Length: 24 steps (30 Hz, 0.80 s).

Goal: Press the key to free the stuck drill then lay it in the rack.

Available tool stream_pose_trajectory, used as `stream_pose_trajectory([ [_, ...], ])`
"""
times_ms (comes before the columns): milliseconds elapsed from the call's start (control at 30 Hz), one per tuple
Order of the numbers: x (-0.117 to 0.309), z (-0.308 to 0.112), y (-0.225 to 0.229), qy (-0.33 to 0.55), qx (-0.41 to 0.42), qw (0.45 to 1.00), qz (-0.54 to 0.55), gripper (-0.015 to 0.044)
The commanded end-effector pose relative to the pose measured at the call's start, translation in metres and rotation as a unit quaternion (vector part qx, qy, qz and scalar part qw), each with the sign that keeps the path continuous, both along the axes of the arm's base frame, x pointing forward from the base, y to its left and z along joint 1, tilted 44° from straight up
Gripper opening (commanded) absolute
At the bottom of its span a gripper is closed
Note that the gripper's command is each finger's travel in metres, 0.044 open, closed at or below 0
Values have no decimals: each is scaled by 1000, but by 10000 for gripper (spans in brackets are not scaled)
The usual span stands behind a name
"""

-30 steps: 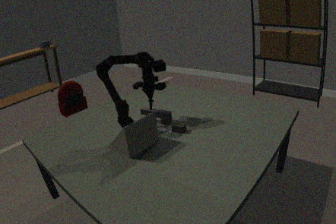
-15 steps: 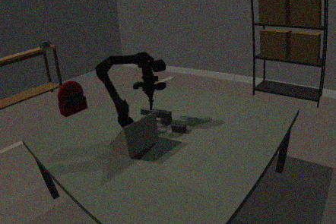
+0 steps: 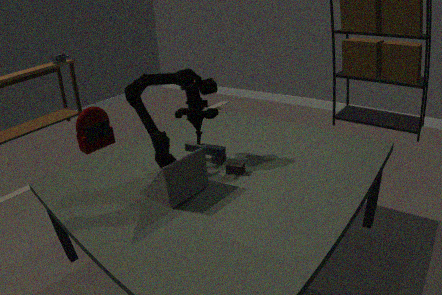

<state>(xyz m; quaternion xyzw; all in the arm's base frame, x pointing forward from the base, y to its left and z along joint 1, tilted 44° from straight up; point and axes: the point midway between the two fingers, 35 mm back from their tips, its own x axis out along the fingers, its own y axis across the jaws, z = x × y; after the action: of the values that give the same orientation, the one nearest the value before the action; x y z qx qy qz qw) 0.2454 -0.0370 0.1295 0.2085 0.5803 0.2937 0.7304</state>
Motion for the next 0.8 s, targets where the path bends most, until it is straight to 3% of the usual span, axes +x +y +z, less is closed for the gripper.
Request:
stream_pose_trajectory([
  [0, -5, -8, 10, 13, 8, 1000, 10, 0],
  [767, -6, -15, 18, 13, 8, 1000, 10, 0],
])
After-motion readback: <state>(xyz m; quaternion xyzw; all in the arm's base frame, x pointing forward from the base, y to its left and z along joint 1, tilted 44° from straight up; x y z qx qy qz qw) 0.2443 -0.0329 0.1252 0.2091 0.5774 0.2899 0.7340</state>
